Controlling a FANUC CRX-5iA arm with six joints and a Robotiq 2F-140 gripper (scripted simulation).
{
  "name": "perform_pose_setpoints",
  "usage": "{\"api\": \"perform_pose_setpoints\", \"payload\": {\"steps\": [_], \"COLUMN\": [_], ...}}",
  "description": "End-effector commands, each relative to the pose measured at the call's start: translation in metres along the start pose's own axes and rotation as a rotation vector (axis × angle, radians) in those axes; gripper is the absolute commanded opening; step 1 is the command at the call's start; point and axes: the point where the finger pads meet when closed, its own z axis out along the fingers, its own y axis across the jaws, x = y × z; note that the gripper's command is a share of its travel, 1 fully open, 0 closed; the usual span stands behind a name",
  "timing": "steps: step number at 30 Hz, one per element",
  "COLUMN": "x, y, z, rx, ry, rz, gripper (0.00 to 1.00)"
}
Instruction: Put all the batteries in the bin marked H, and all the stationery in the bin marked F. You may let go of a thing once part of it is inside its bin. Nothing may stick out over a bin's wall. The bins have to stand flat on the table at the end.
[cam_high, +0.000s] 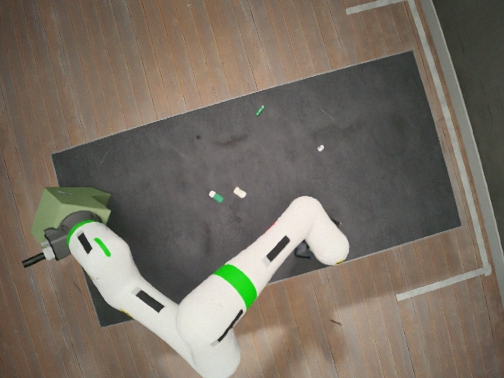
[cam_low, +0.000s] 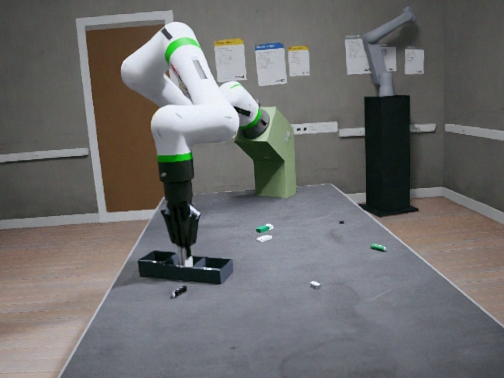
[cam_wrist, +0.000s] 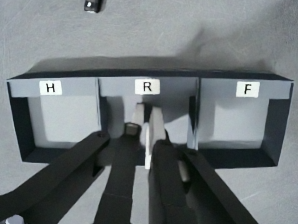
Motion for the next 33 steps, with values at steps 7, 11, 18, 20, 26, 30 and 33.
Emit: {"api": "perform_pose_setpoints", "payload": {"steps": [7, 11, 18, 20, 26, 30, 33], "x": [0.0002, 0.0002, 0.0002, 0.0002, 0.0002, 0.0002, 0.0002], "y": [-0.0002, -0.0002, -0.0002, -0.0002, -0.0002, -0.0002, -0.0002], "z": [-0.0003, -0.0003, -0.0003, -0.0003, -0.0003, -0.0043, -0.0083], "rx": [0.0, 0.0, 0.0, 0.0, 0.0, 0.0, 0.0], "ry": [0.0, 0.0, 0.0, 0.0, 0.0, 0.0, 0.0], "rz": [0.0, 0.0, 0.0, 0.0, 0.0, 0.0, 0.0], "gripper": [0.15, 0.15, 0.15, 0.15, 0.15, 0.15, 0.15]}}
